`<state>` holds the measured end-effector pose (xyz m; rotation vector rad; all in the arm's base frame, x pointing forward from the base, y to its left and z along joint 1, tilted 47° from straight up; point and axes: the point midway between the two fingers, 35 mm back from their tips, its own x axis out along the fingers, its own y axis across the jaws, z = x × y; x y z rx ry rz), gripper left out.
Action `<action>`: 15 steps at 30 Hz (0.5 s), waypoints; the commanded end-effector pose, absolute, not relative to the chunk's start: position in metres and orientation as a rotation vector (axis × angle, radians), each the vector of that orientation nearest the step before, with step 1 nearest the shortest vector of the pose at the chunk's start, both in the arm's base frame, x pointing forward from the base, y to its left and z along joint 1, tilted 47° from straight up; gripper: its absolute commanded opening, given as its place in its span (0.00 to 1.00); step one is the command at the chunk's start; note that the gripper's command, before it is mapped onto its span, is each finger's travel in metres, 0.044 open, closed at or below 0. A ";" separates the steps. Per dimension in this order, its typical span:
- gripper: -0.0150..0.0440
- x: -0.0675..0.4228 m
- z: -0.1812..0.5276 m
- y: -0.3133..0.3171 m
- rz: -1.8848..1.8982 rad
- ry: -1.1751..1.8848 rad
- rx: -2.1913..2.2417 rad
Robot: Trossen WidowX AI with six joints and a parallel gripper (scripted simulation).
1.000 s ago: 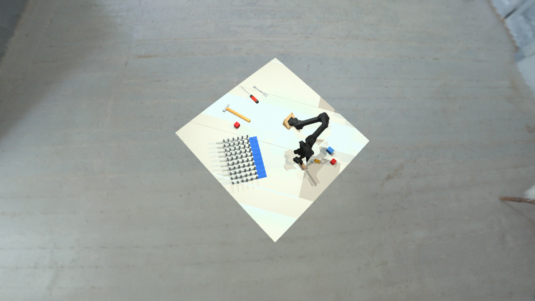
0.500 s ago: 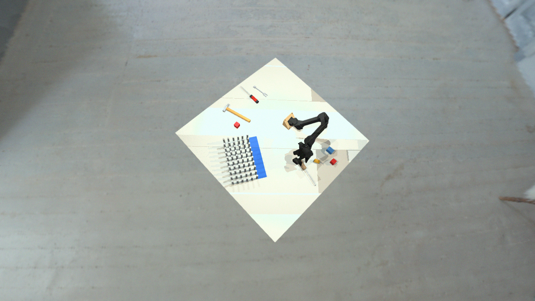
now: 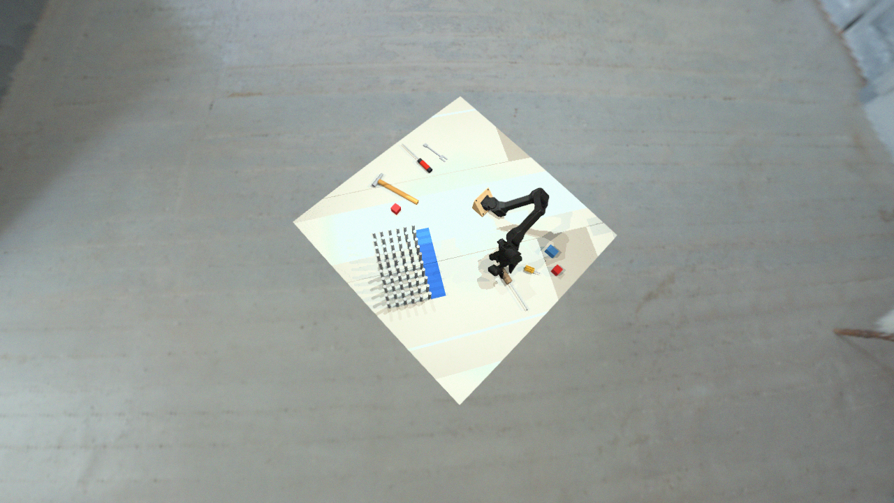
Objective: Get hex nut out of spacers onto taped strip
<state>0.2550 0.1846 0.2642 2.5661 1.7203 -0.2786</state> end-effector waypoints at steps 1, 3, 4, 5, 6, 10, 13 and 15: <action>0.73 0.256 0.257 0.189 -0.295 1.720 2.573; 0.73 0.256 0.255 0.192 -0.294 1.720 2.574; 0.73 0.256 0.254 0.193 -0.294 1.720 2.574; 0.73 0.256 0.253 0.194 -0.293 1.721 2.575; 0.73 0.256 0.252 0.195 -0.293 1.721 2.575; 0.73 0.255 0.248 0.200 -0.290 1.722 2.577; 0.73 0.255 0.247 0.201 -0.289 1.722 2.578; 0.64 0.255 0.247 0.201 -0.289 1.722 2.578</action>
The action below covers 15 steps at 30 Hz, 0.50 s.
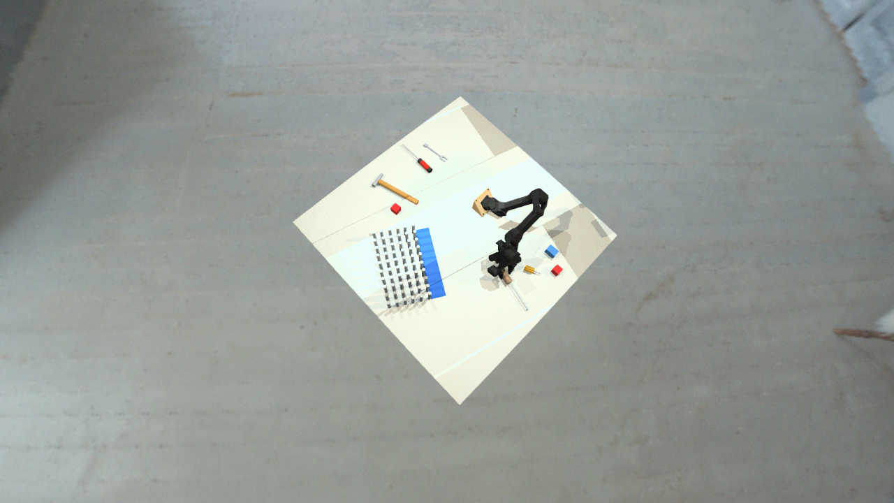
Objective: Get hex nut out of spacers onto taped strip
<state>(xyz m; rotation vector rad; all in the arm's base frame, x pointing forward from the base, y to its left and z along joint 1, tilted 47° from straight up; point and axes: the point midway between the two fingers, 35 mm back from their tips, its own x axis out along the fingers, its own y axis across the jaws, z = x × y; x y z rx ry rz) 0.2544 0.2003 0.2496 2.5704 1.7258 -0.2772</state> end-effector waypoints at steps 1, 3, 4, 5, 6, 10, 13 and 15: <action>0.60 0.255 0.247 0.201 -0.289 1.722 2.578; 0.57 0.255 0.247 0.201 -0.289 1.722 2.578; 0.56 0.255 0.247 0.201 -0.289 1.722 2.578; 0.55 0.255 0.247 0.201 -0.289 1.722 2.578; 0.54 0.255 0.247 0.201 -0.289 1.722 2.578; 0.46 0.256 0.247 0.201 -0.285 1.716 2.578; 0.33 0.264 0.253 0.190 -0.223 1.626 2.581; 0.25 0.267 0.255 0.184 -0.219 1.599 2.572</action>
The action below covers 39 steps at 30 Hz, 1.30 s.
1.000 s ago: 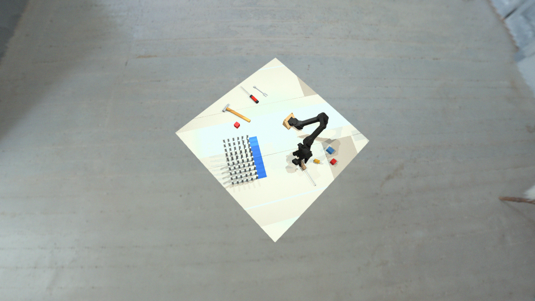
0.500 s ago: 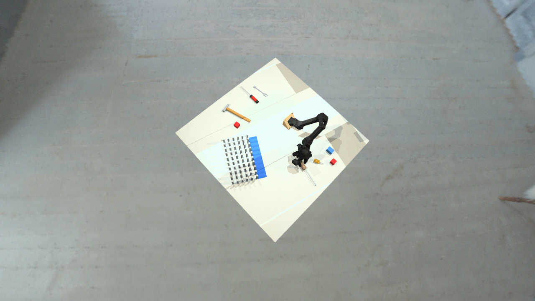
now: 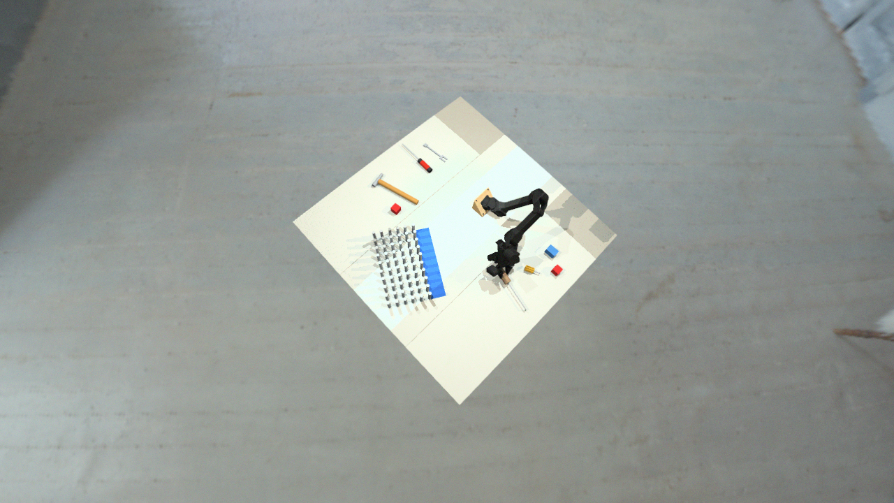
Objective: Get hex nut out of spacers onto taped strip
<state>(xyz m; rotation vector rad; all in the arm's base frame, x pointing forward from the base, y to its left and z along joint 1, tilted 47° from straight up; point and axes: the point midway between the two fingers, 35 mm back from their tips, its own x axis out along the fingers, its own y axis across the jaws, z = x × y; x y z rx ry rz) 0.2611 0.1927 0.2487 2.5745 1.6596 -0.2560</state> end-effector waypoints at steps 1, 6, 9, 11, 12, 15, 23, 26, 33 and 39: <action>0.25 0.268 0.255 0.182 -0.227 1.597 2.566; 0.25 0.272 0.258 0.172 -0.271 1.596 2.531; 0.25 0.273 0.261 0.164 -0.302 1.600 2.508; 0.25 0.273 0.264 0.158 -0.321 1.605 2.494; 0.25 0.273 0.265 0.155 -0.329 1.608 2.488; 0.25 0.273 0.270 0.147 -0.351 1.618 2.473; 0.25 0.267 0.288 0.125 -0.386 1.655 2.453; 0.25 0.264 0.296 0.117 -0.390 1.669 2.456; 0.25 0.255 0.318 0.100 -0.378 1.697 2.480; 0.25 0.247 0.339 0.088 -0.345 1.717 2.519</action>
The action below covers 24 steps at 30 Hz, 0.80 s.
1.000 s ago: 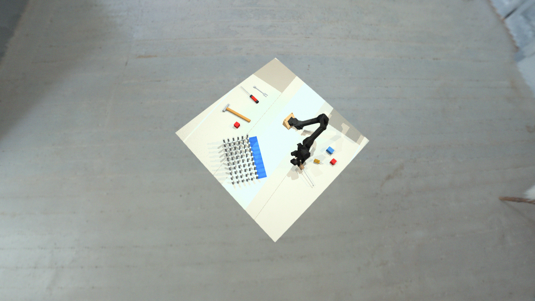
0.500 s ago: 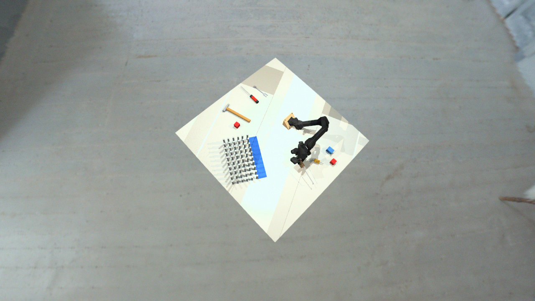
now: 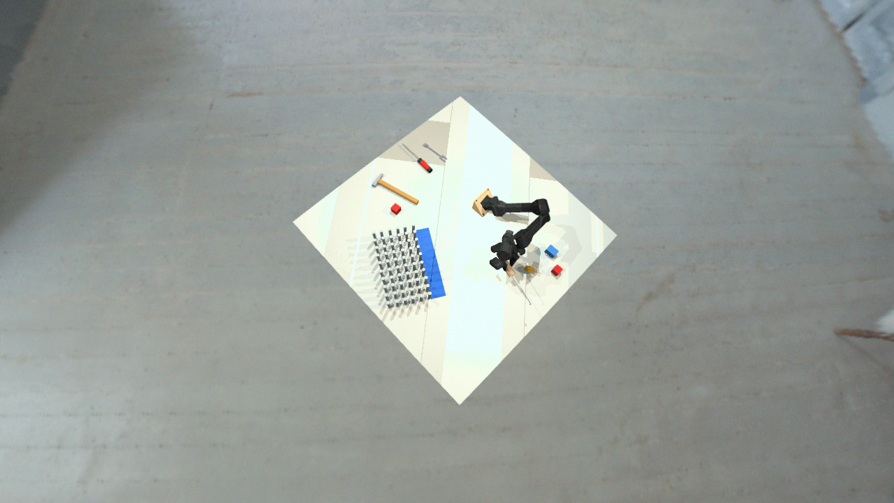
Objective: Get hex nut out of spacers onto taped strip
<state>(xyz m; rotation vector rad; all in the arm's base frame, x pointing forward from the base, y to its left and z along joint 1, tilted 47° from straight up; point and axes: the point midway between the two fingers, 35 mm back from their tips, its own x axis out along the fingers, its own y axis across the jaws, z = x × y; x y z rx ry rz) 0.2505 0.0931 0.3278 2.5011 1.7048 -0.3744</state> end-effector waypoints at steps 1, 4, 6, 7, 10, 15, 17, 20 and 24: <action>0.25 0.245 0.342 0.086 -0.338 1.719 2.528; 0.25 0.241 0.354 0.080 -0.312 1.723 2.555; 0.25 0.240 0.358 0.078 -0.301 1.723 2.568; 0.25 0.239 0.359 0.078 -0.299 1.723 2.569; 0.25 0.240 0.358 0.077 -0.282 1.710 2.555; 0.25 0.244 0.352 0.071 -0.170 1.616 2.445; 0.25 0.246 0.350 0.068 -0.128 1.579 2.397; 0.25 0.248 0.346 0.064 -0.069 1.523 2.322; 0.25 0.252 0.342 0.059 0.002 1.452 2.217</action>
